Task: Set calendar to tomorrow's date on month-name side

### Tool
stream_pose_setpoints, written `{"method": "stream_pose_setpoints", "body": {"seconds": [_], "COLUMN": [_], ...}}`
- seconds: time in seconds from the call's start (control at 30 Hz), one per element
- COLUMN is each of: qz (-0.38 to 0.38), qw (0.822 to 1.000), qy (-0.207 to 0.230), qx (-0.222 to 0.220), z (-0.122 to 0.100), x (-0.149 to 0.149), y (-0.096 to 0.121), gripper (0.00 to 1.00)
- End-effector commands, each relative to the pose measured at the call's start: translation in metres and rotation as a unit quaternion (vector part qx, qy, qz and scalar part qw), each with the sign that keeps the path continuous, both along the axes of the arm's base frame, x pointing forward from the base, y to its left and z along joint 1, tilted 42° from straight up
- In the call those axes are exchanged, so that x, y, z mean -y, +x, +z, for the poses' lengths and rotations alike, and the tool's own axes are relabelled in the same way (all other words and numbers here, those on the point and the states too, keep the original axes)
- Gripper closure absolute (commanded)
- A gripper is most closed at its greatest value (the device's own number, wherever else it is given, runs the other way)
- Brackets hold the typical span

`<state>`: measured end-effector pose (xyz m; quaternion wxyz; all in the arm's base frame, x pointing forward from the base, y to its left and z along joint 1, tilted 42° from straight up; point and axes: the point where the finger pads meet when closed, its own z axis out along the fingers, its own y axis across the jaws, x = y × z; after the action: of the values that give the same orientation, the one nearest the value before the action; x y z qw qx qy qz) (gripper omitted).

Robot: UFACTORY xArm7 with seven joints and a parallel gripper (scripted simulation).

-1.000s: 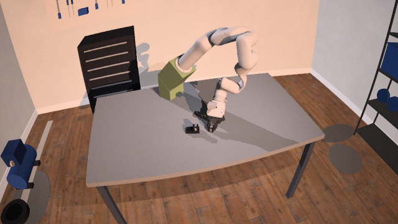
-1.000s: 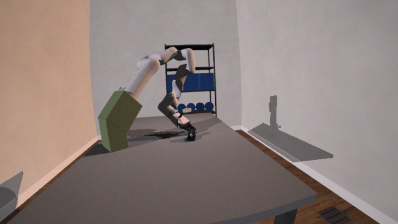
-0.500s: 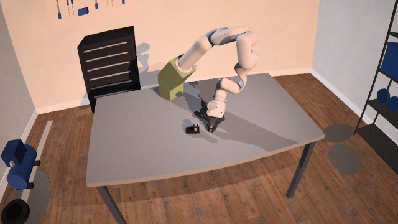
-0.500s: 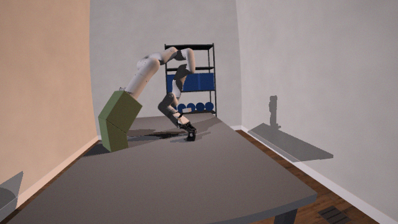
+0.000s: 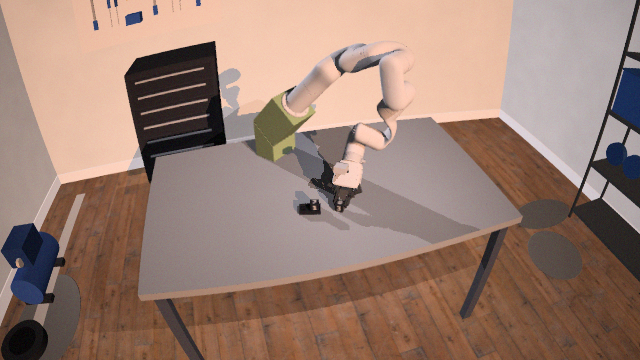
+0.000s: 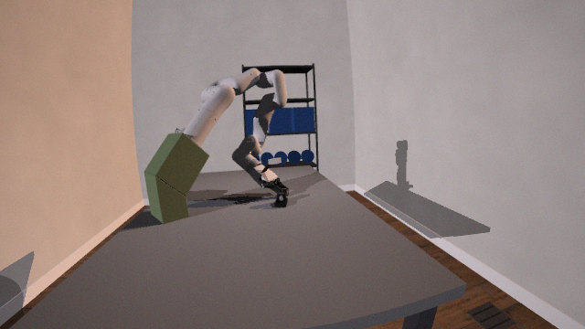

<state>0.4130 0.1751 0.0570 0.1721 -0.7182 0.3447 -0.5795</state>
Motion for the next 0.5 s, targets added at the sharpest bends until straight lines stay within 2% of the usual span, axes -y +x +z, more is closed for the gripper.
{"method": "stream_pose_setpoints", "body": {"seconds": [0.0,0.47], "qz": [0.0,0.0], "qw": [1.0,1.0], "qy": [0.0,0.0], "qx": [0.0,0.0], "z": [0.009,0.043], "x": [0.006,0.028], "y": [-0.006,-0.028], "gripper": [0.71,0.71]}}
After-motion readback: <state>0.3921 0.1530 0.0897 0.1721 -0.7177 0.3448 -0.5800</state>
